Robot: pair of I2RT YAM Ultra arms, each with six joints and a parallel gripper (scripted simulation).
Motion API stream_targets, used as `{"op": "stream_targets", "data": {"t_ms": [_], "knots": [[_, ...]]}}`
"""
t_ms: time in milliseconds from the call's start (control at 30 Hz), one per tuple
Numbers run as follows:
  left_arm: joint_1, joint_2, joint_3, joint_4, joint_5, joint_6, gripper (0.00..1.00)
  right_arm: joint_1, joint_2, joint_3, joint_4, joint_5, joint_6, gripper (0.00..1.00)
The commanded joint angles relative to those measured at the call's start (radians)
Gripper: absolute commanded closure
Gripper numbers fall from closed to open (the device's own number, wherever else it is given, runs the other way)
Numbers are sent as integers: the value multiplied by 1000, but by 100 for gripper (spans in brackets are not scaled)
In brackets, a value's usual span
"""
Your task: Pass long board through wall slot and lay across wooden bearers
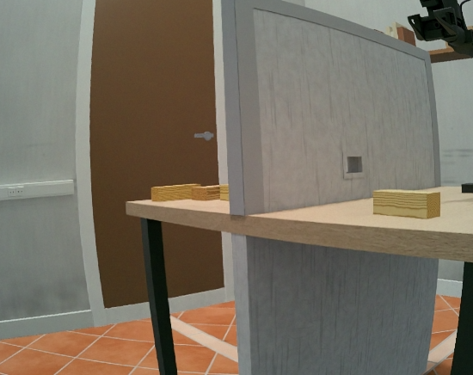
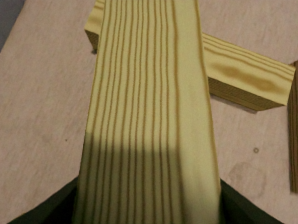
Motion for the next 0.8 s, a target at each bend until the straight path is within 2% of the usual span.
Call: {"op": "stream_targets", "data": {"t_ms": [0,67,133,200,300,433,567,633,700,767], "knots": [[-7,-13,56,23,-8,-1,23,42,-77,-48,220,111,174,100],[-7,-13,56,23,-8,-1,23,42,-77,-48,220,111,174,100],[-7,-13,56,23,-8,-1,23,64,-47,-112,311,178,275,100],[-7,-13,56,23,-8,-1,23,65,-104,-127,338,193,326,100],[-7,-13,56,23,-8,-1,23,100,-94,-212,450,257,404,100],[-7,-13,56,23,-8,-1,23,129,-35,-227,469,290,335,100],[-7,-13,56,23,-8,-1,23,101,-82,-214,490,305,330,100],[-7,-13,56,23,-8,-1,23,101,-82,-214,490,305,330,100],[-7,-13,56,23,-8,-1,23,93,-16,-252,507,298,321,100],[-7,-13,56,23,-8,-1,23,95,-47,-221,512,300,320,100]]}}
